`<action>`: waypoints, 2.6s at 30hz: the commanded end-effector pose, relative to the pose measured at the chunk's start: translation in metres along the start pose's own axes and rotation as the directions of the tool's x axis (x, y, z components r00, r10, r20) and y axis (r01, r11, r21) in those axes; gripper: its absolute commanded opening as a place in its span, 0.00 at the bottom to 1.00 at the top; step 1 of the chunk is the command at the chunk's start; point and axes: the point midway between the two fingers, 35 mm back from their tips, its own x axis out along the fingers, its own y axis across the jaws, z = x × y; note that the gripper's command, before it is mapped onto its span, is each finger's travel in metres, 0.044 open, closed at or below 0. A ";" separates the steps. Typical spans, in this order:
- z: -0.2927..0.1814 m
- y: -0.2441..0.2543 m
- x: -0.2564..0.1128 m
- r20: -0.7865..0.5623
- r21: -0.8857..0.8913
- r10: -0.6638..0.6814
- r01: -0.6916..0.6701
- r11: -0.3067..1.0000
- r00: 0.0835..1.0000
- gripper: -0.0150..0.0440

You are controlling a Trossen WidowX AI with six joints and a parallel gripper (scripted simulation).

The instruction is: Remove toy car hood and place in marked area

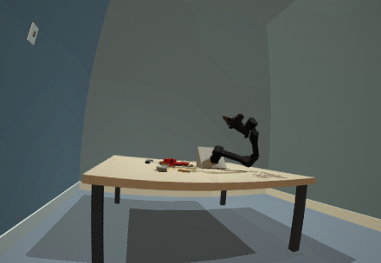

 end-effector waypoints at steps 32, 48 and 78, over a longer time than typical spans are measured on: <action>-0.113 -0.048 0.197 -0.681 -0.505 -0.353 -0.061 0.861 0.642 1.00; -0.198 -0.107 0.252 -0.868 -0.484 -0.412 -0.291 0.825 0.277 1.00; -0.363 -0.219 0.264 -0.907 0.092 -0.100 -0.425 0.900 -0.409 1.00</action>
